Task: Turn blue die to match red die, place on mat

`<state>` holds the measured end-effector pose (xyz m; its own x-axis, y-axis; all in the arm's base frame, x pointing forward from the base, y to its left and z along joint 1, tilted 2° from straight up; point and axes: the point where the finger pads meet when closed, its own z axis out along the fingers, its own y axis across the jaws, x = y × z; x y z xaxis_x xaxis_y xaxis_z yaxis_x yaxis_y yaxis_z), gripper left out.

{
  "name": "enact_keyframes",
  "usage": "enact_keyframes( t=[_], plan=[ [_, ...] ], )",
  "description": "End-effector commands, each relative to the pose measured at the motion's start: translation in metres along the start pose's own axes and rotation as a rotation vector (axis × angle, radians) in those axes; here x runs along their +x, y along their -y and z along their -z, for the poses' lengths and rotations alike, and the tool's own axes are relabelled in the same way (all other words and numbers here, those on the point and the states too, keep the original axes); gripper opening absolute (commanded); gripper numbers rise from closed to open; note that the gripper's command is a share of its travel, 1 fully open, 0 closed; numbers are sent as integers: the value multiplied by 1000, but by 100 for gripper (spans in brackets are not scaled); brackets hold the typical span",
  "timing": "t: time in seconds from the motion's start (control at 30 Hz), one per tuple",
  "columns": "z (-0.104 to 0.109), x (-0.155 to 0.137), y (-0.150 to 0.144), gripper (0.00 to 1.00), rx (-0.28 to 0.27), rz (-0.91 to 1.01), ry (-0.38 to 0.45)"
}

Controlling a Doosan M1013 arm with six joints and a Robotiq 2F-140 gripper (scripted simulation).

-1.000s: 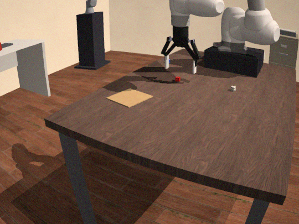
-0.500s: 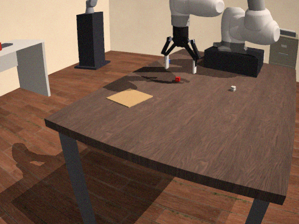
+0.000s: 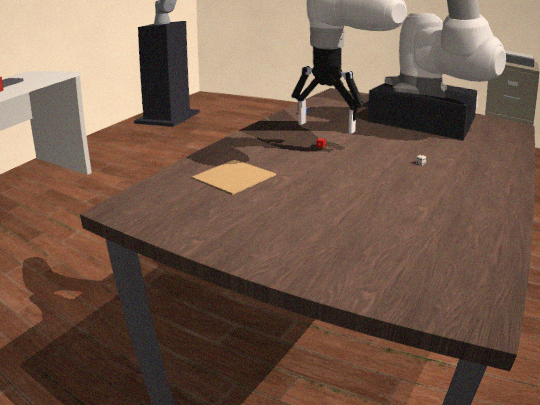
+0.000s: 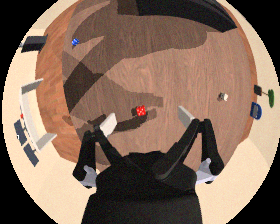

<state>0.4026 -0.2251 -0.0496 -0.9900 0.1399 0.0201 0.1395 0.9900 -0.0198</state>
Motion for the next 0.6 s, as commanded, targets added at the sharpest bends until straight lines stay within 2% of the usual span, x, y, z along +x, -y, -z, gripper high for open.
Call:
enact_keyframes(
  t=[0.0, 0.23, 0.5, 0.57],
  plan=[
    [0, 1, -5, 100, -3, -6, -5],
    [0, 3, -35, 100, -3, -6, -5],
    [0, 7, -94, 100, -3, -6, -5],
    [0, 7, -94, 100, -3, -6, -5]
  ],
)
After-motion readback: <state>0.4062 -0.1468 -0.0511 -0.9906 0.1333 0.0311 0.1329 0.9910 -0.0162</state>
